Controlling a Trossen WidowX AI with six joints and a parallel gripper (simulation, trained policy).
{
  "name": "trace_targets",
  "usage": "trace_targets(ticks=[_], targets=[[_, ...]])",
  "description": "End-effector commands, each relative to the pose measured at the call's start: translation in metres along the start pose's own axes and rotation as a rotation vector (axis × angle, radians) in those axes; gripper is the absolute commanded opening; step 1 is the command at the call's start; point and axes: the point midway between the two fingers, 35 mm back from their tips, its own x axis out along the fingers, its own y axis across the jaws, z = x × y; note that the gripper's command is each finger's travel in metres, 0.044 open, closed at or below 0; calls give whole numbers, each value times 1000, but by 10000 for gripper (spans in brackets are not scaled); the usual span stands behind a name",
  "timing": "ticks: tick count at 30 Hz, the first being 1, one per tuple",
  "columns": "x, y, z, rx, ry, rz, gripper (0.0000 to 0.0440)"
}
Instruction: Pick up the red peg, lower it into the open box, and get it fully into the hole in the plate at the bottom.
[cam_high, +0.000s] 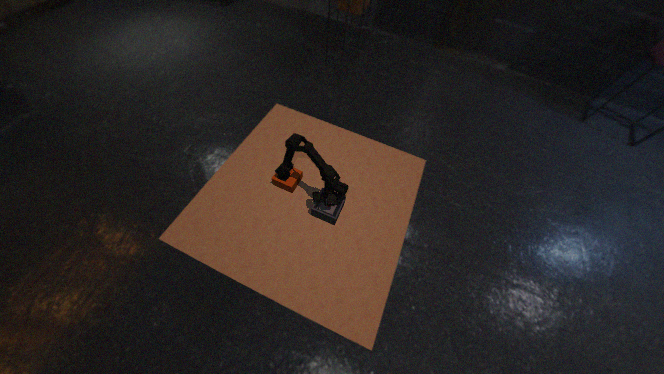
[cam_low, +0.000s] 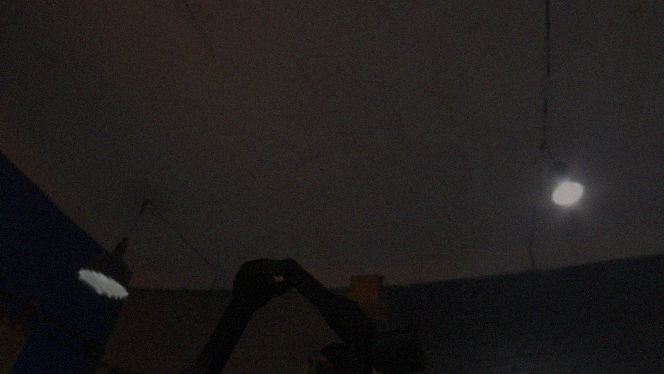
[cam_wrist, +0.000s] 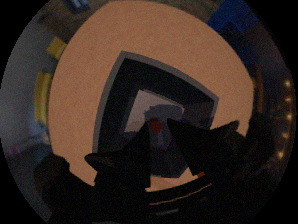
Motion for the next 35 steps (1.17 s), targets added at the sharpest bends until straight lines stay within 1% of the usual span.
trace_targets(ticks=[1, 4, 13, 25, 35], targets=[[4, 5, 7, -15, -1, -4, 180], [4, 10, 17, -24, -14, 2, 256], [4, 24, 46, -47, -55, 12, 440], [-5, 36, 94, -19, -173, 61, 440], [-5, 36, 95, -18, -175, 62, 440]])
